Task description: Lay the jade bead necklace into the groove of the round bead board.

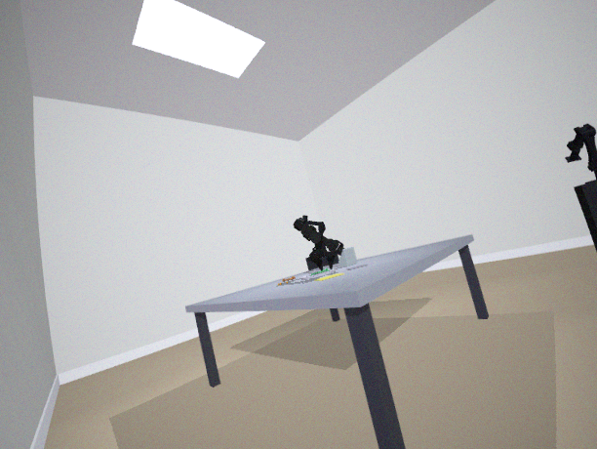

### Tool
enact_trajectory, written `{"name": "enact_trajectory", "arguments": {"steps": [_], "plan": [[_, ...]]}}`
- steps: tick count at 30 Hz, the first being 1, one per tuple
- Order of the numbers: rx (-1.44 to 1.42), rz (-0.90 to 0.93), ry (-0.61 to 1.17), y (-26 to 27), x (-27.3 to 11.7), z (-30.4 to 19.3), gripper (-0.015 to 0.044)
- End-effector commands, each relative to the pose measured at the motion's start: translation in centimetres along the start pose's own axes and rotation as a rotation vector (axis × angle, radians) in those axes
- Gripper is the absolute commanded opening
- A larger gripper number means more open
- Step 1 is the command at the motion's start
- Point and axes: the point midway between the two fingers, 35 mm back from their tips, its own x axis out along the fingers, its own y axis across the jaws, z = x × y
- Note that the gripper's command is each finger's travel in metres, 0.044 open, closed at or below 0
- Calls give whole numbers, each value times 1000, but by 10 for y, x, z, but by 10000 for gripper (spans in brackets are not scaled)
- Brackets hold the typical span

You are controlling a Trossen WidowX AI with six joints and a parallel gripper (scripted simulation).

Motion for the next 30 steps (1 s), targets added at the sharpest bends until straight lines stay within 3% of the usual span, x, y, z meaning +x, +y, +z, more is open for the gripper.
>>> {"name": "enact_trajectory", "arguments": {"steps": [1, 10, 21, 30], "plan": [[-7, -4, -2, 0, 3, -1, 310], [0, 0, 1, 0, 1, 0, 74], [0, 0, 1, 0, 1, 0, 0], [0, 0, 1, 0, 1, 0, 0]]}}
